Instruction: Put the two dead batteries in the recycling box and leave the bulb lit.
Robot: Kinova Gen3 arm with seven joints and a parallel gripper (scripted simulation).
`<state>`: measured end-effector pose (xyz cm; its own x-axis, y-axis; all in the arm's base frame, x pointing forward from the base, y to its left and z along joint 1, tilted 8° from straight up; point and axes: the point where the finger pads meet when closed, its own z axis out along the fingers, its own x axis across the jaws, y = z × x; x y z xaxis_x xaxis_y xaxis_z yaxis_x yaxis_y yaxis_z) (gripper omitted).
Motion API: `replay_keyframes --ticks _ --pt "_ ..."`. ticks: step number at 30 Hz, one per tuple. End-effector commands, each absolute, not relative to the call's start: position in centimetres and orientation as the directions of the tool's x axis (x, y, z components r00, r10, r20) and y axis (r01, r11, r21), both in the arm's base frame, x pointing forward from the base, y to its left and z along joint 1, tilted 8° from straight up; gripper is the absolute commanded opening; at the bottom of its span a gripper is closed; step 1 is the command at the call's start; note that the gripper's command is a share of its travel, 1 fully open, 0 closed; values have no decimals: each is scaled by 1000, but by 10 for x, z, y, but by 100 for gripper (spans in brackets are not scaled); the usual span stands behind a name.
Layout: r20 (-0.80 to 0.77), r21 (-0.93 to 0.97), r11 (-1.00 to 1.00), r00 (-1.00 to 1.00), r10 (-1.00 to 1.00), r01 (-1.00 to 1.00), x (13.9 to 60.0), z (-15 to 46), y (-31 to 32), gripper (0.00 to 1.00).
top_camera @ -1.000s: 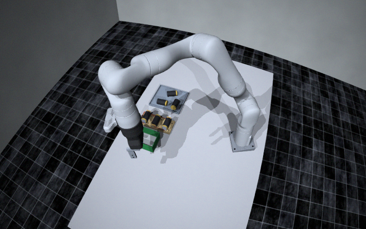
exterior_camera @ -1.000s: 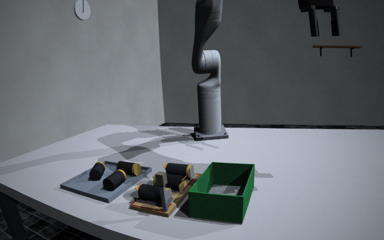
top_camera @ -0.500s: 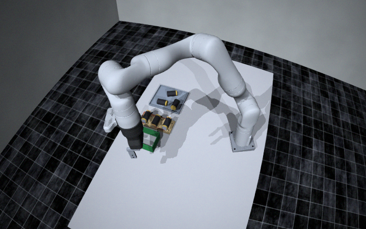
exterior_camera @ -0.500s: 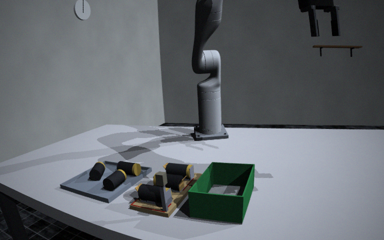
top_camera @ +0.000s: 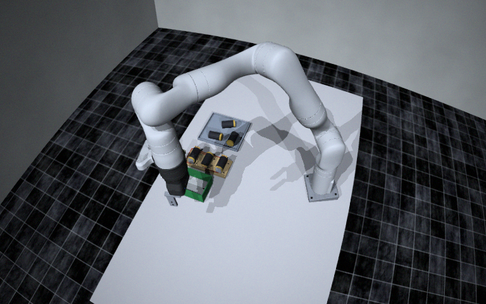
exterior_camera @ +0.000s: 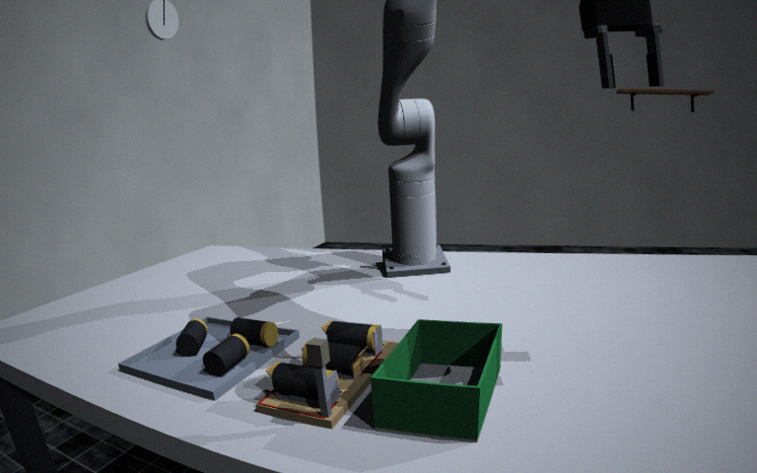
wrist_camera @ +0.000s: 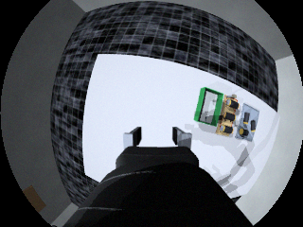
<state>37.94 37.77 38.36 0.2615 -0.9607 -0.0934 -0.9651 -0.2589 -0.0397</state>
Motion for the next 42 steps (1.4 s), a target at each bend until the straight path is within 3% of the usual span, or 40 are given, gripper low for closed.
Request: replay_keyframes --ticks 1,9,16,18,26,33,42 --pt "-90 -39 -236 239 -967 -971 385 381 370 100" --pt "-96 -27 112 -109 -989 -993 427 341 320 100" --pt "-104 -8 499 -495 -862 -867 463 296 249 100" --pt "-104 -8 499 -495 -862 -867 463 296 249 100" --pt "-114 19 842 -838 -534 -539 483 248 159 100" --pt "-118 39 970 -965 -234 -240 484 218 96 100" --pt "-120 50 997 -991 -60 -66 480 202 62 100"
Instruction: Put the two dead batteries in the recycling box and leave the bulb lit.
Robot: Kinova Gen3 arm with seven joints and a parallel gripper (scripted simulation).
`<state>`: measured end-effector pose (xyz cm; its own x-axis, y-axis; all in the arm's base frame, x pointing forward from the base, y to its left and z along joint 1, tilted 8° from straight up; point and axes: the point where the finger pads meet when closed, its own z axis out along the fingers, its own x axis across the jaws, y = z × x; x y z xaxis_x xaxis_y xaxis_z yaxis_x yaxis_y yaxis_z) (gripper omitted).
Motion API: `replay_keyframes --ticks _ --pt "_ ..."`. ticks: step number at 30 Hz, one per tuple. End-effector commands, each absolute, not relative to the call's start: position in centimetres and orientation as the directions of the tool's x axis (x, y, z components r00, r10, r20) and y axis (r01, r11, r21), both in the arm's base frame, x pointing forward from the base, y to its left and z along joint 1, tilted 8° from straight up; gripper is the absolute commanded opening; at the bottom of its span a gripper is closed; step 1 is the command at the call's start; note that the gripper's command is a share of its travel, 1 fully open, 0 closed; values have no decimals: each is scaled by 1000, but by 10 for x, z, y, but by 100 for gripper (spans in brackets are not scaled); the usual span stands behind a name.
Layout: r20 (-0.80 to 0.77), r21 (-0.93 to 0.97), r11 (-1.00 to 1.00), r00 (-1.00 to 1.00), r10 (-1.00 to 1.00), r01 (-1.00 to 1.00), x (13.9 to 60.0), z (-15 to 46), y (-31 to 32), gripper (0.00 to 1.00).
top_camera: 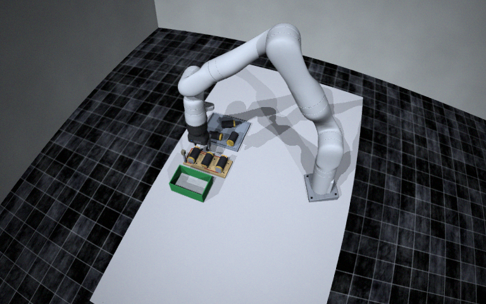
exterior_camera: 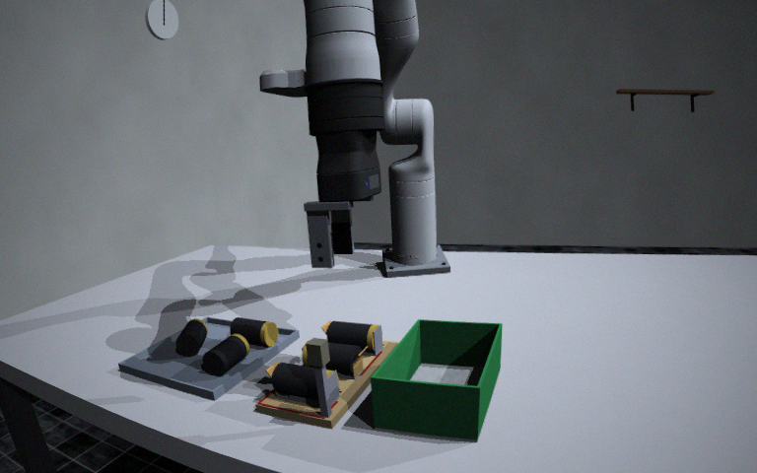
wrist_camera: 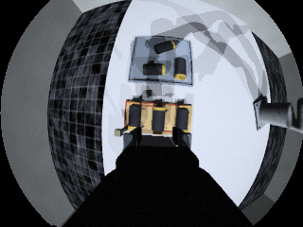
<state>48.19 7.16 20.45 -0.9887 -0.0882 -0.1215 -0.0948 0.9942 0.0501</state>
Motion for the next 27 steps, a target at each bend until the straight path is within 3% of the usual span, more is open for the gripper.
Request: replay_keyframes --ticks 1,21,22,27 --pt "-120 51 997 -992 -47 -53 479 201 60 100" --pt "-121 53 998 -993 -19 -26 478 199 55 100" --pt "-121 53 998 -993 -19 -26 478 199 55 90" --pt "-120 53 998 -993 -19 -25 475 199 54 90"
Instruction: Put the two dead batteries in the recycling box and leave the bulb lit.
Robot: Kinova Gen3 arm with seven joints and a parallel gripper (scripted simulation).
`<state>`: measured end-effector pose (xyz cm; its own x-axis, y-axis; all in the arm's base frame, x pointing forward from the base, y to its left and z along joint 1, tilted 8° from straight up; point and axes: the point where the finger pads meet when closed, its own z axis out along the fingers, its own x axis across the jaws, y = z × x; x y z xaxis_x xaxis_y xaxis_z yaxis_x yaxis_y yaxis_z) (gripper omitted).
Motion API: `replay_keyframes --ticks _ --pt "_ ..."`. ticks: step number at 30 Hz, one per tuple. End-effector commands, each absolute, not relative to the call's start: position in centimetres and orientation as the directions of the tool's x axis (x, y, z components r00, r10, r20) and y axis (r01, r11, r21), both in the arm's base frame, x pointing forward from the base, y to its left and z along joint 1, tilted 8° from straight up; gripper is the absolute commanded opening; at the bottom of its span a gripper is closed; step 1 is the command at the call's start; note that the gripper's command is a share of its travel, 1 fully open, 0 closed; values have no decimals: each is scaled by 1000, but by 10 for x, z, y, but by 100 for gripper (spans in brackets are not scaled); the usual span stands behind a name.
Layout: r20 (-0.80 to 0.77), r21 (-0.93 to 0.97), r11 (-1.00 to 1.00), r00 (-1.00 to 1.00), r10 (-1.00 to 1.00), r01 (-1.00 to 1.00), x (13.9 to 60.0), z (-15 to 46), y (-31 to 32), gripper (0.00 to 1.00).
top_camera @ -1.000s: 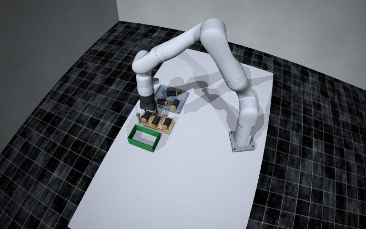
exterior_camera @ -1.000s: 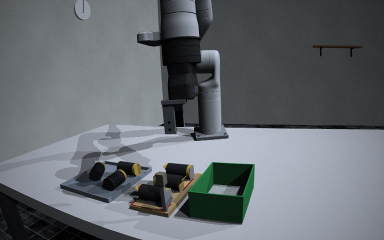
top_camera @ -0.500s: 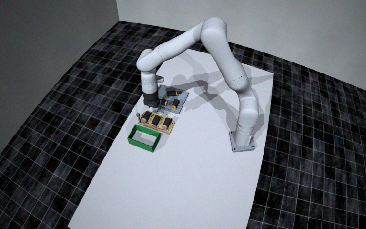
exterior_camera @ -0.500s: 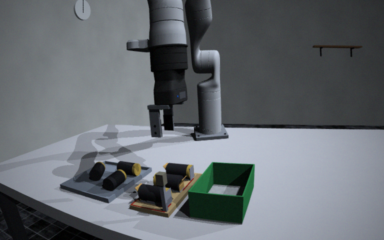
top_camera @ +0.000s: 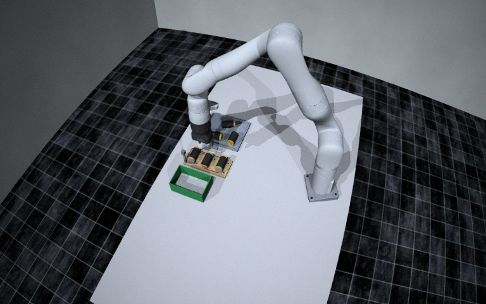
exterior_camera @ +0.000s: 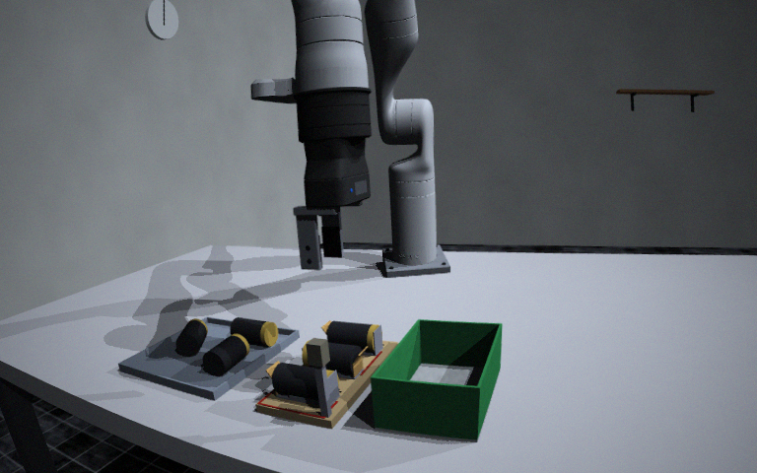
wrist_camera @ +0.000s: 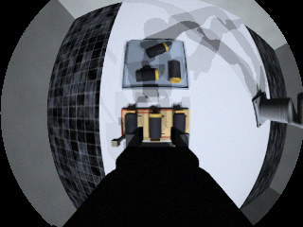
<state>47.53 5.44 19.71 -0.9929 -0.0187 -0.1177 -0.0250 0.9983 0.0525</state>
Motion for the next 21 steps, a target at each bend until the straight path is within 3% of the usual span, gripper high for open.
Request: replay_keyframes --ticks 1,12,21 --pt "-120 53 998 -993 -19 -25 472 198 54 90" --pt "-120 53 998 -993 -19 -25 418 192 54 90" --pt "-120 53 998 -993 -19 -25 414 191 54 90"
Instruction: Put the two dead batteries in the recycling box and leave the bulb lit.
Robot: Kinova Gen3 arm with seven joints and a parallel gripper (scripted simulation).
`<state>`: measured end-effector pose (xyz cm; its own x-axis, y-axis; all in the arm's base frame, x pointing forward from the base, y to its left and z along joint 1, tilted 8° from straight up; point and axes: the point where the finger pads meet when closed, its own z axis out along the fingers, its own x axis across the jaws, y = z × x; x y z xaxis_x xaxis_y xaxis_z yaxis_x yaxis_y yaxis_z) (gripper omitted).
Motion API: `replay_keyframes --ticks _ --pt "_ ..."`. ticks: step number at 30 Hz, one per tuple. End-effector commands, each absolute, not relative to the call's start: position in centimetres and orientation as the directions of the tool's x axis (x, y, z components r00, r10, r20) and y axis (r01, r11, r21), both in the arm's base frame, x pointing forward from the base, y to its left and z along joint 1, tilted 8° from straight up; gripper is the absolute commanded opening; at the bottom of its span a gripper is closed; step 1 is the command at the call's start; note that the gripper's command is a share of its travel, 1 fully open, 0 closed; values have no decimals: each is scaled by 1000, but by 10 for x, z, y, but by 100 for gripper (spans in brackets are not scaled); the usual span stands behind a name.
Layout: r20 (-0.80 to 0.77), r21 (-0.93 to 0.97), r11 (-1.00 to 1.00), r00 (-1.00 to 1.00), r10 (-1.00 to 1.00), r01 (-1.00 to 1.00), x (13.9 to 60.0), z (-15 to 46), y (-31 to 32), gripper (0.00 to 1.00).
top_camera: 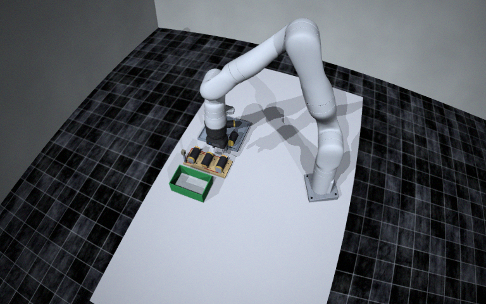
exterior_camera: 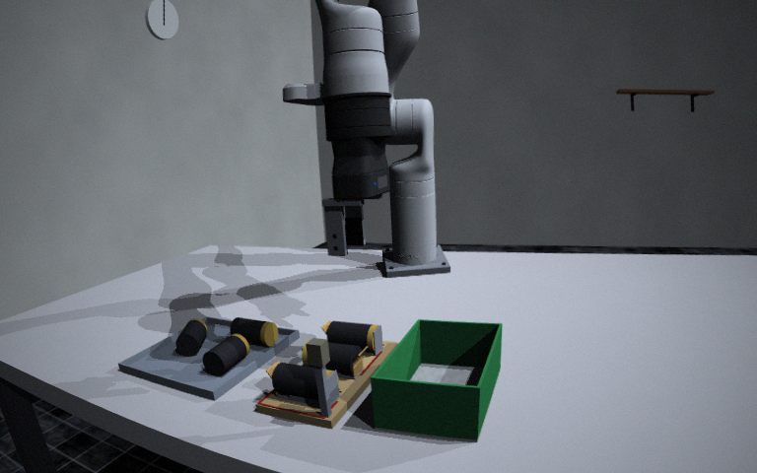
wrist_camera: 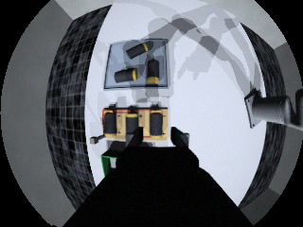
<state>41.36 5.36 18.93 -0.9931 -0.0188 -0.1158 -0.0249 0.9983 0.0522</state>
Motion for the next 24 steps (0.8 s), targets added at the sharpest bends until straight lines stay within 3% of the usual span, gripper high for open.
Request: replay_keyframes --ticks 1,24 --pt "-120 53 998 -993 -19 -25 414 191 54 90" --pt "-120 53 998 -993 -19 -25 415 186 54 90"
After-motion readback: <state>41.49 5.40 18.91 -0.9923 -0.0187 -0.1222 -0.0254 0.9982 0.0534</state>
